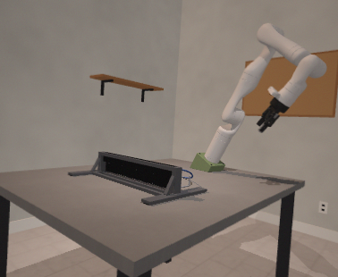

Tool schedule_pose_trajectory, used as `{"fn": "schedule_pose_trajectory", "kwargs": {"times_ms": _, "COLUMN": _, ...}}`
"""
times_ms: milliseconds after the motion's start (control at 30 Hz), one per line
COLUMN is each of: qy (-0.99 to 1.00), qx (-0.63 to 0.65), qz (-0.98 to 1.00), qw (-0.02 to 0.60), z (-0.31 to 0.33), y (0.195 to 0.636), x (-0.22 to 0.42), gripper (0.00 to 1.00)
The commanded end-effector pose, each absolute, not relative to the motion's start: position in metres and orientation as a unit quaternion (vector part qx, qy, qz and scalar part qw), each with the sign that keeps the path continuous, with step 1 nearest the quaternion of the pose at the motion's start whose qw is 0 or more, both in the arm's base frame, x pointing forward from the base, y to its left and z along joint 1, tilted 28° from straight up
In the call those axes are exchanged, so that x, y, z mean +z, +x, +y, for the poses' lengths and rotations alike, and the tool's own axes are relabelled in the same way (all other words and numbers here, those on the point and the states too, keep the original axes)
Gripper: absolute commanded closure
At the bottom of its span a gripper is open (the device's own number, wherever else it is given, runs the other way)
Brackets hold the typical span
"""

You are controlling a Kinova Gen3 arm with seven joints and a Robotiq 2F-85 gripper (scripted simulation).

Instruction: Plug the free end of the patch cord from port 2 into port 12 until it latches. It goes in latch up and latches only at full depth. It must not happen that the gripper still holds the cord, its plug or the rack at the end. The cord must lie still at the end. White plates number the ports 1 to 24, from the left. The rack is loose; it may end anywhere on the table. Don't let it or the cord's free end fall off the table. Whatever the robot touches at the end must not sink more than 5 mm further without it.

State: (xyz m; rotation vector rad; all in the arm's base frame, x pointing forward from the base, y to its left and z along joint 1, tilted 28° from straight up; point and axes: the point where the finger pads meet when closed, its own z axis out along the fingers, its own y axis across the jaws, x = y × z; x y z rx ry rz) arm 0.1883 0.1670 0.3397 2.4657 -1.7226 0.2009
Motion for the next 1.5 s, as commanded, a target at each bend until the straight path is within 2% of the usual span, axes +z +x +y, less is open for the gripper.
{"fn": "schedule_pose_trajectory", "kwargs": {"times_ms": 0, "qy": 0.816, "qx": 0.067, "qz": -0.570, "qw": 0.063, "z": 0.167, "y": 0.188, "x": 0.340, "gripper": 0.00}}
{"fn": "schedule_pose_trajectory", "kwargs": {"times_ms": 800, "qy": 0.808, "qx": 0.062, "qz": -0.582, "qw": 0.064, "z": 0.167, "y": 0.191, "x": 0.337, "gripper": 0.00}}
{"fn": "schedule_pose_trajectory", "kwargs": {"times_ms": 1467, "qy": 0.673, "qx": -0.001, "qz": -0.736, "qw": 0.079, "z": 0.158, "y": 0.236, "x": 0.295, "gripper": 0.00}}
